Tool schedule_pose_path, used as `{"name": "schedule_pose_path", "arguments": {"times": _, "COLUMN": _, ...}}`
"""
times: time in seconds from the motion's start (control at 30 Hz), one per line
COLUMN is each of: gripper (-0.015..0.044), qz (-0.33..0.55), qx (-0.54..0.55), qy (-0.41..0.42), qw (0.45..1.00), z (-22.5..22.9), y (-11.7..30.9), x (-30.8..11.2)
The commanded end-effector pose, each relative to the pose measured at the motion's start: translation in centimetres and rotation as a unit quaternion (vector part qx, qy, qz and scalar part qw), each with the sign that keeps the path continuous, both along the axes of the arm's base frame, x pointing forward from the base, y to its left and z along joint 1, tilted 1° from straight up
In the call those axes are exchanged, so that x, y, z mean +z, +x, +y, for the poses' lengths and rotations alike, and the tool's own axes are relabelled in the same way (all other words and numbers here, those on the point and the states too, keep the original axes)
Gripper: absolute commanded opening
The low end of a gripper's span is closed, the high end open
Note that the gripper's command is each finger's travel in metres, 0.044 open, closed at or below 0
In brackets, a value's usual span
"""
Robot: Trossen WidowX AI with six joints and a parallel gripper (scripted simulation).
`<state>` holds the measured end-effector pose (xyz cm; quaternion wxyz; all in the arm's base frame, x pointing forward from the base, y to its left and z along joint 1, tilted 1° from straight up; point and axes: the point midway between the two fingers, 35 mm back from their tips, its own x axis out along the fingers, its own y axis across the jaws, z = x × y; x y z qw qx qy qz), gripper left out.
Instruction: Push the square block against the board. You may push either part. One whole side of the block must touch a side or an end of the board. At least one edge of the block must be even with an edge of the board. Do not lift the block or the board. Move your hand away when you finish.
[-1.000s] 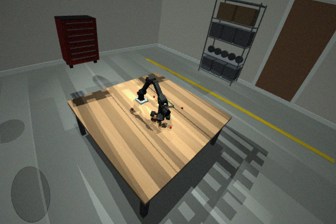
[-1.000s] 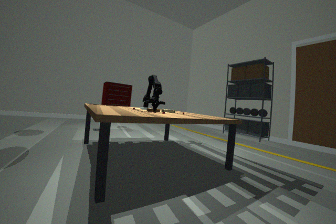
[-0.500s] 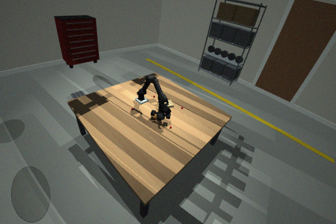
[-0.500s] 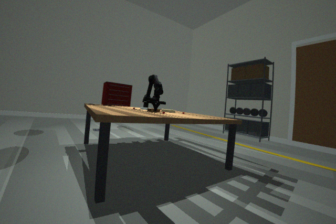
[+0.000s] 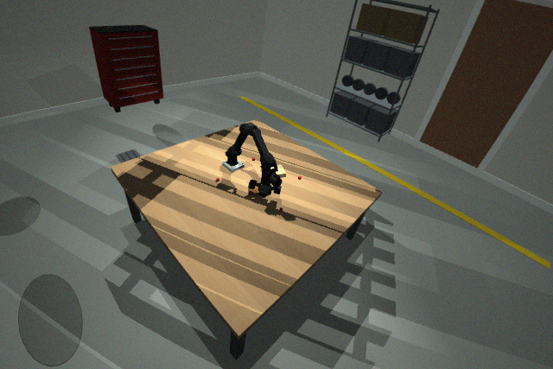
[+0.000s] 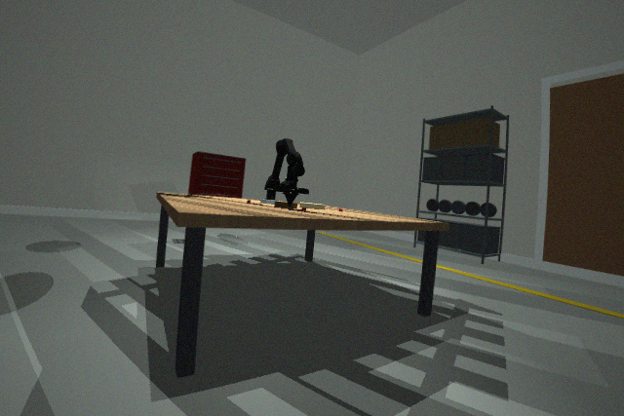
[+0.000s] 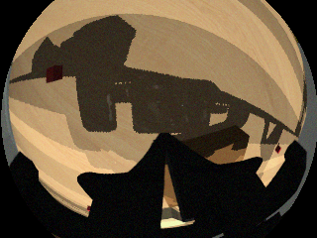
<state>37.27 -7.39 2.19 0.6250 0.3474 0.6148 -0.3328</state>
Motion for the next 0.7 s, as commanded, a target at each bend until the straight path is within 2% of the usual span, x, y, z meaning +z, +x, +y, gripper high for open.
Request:
{"name": "schedule_pose_path", "arguments": {"times": 0.0, "gripper": 0.0000, "qz": 0.004, "qx": -0.001, "qy": 0.003, "qw": 1.000, "z": 0.6, "y": -0.5, "x": -0.2}}
{"name": "schedule_pose_path", "arguments": {"times": 0.67, "gripper": 0.0000, "qz": 0.005, "qx": -0.001, "qy": 0.003, "qw": 1.000, "z": 2.0, "y": -1.7, "x": -0.1}}
